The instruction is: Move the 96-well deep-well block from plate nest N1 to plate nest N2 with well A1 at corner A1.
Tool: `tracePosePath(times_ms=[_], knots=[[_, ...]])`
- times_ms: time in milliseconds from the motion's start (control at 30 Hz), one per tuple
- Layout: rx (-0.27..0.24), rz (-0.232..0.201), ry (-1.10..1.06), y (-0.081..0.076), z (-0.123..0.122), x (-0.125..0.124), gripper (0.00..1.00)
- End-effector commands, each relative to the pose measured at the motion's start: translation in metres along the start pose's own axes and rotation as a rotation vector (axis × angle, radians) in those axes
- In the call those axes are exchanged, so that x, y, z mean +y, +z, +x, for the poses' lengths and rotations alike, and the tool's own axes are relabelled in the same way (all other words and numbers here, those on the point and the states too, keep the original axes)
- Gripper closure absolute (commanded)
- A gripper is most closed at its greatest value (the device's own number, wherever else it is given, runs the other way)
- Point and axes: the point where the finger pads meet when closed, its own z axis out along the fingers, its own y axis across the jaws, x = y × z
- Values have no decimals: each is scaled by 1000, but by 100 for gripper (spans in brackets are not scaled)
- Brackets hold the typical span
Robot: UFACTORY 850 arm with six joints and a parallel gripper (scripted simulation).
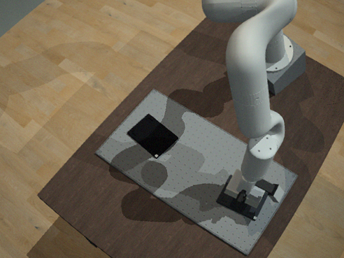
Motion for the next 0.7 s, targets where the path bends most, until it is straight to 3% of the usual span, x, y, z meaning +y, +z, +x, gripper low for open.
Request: tracePosePath(times_ms=[0, 400, 667], knots=[[1, 0, 0, -6, 0, 1, 100], [1, 0, 0, -26, 0, 1, 100], [1, 0, 0, -28, 0, 1, 100]])
